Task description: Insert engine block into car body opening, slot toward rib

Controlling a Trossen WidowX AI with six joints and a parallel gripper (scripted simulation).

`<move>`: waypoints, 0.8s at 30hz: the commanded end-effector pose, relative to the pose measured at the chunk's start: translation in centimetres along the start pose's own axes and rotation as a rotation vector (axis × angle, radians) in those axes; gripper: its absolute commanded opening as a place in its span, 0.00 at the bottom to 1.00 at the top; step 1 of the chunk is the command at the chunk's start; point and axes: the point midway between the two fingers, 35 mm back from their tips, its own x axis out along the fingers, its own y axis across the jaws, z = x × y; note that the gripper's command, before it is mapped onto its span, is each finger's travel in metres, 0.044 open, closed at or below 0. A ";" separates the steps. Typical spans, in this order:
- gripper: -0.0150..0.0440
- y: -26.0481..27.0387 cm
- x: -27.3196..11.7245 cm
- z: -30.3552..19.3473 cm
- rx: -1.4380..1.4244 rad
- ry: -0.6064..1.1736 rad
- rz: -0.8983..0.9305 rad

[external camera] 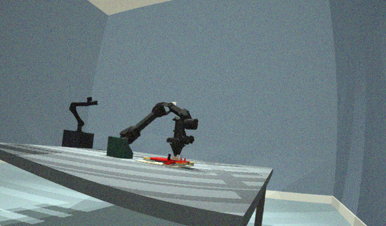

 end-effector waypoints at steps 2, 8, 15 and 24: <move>0.52 0.0 0.1 0.0 0.006 -0.001 0.005; 0.52 0.0 0.2 0.0 0.006 -0.001 0.005; 0.52 0.0 0.3 0.0 0.006 -0.001 0.005; 0.52 0.0 0.4 0.0 0.006 -0.001 0.005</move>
